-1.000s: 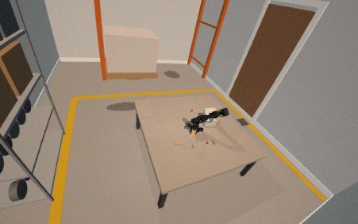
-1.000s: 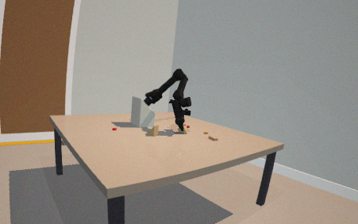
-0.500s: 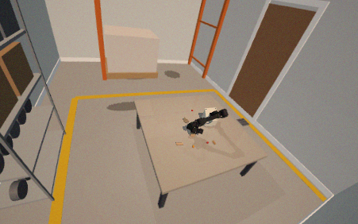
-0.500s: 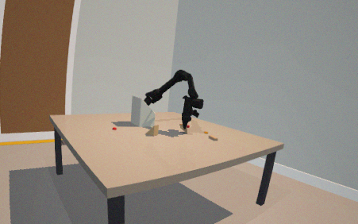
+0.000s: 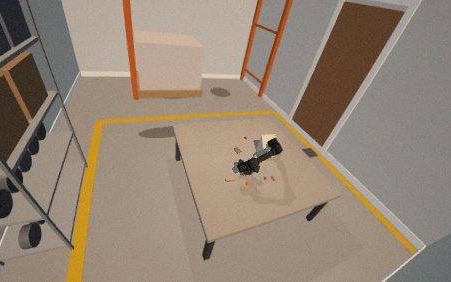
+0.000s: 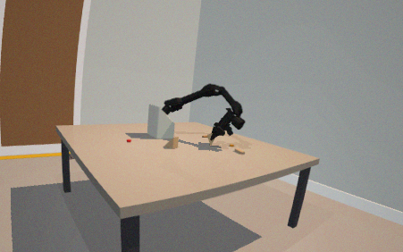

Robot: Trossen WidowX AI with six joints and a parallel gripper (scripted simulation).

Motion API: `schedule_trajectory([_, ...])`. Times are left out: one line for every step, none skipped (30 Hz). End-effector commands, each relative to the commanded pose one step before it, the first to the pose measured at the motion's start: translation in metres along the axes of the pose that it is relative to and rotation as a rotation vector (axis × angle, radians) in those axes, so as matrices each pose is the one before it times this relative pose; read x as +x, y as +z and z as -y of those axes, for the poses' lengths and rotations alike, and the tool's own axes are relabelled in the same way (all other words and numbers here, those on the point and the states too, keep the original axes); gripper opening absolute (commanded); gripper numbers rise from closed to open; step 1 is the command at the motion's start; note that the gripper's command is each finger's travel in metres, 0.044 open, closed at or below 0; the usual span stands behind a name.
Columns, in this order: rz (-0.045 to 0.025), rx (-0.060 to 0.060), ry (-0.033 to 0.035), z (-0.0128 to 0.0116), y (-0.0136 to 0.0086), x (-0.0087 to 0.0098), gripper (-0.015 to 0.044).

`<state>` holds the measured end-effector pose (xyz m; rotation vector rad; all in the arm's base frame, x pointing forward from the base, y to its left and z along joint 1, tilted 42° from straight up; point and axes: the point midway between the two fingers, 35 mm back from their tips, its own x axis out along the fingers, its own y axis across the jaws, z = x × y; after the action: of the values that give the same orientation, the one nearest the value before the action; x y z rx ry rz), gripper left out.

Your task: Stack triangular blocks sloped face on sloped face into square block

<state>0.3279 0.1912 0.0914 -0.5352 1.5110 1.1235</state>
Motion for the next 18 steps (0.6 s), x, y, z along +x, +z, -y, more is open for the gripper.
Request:
schedule_trajectory([-0.11049, -0.0076, -0.00448, 0.00007, 0.00635, -0.00274, 0.0])
schedule_trajectory([-0.01089, 0.0001, -0.00094, -0.00012, 0.00134, -0.00089, 0.0])
schedule_trajectory([-0.00514, 0.0, -0.0019, -0.00014, 0.00139, -0.00105, 0.0])
schedule_trajectory([-0.00179, 0.0, -0.00067, -0.00005, 0.00048, -0.00036, 0.0])
schedule_trajectory([0.04076, -0.003, 0.00546, -0.00055, -0.00213, 0.00268, 0.0026])
schedule_trajectory([0.0, 0.0, 0.0, 0.0, 0.0, 0.0, 0.0053])
schedule_trajectory([0.0, 0.0, 0.0, 0.0, 0.0, 0.0, 0.0079])
schedule_trajectory([0.0, 0.0, 0.0, 0.0, 0.0, 0.0, 0.0105])
schedule_trajectory([0.0, 0.0, 0.0, 0.0, 0.0, 0.0, 0.0131])
schedule_trajectory([0.0, 0.0, 0.0, 0.0, 0.0, 0.0, 0.0157])
schedule_trajectory([0.0, 0.0, 0.0, 0.0, 0.0, 0.0, 0.0184])
schedule_trajectory([0.0, 0.0, 0.0, 0.0, 0.0, 0.0, 0.021])
schedule_trajectory([0.0, 0.0, 0.0, 0.0, 0.0, 0.0, 0.0236])
schedule_trajectory([0.0, 0.0, 0.0, 0.0, 0.0, 0.0, 0.0263])
schedule_trajectory([0.0, 0.0, 0.0, 0.0, 0.0, 0.0, 0.0289])
schedule_trajectory([0.0, 0.0, 0.0, 0.0, 0.0, 0.0, 0.0315])
schedule_trajectory([0.0, 0.0, 0.0, 0.0, 0.0, 0.0, 0.0341])
schedule_trajectory([0.0, 0.0, 0.0, 0.0, 0.0, 0.0, 0.0368])
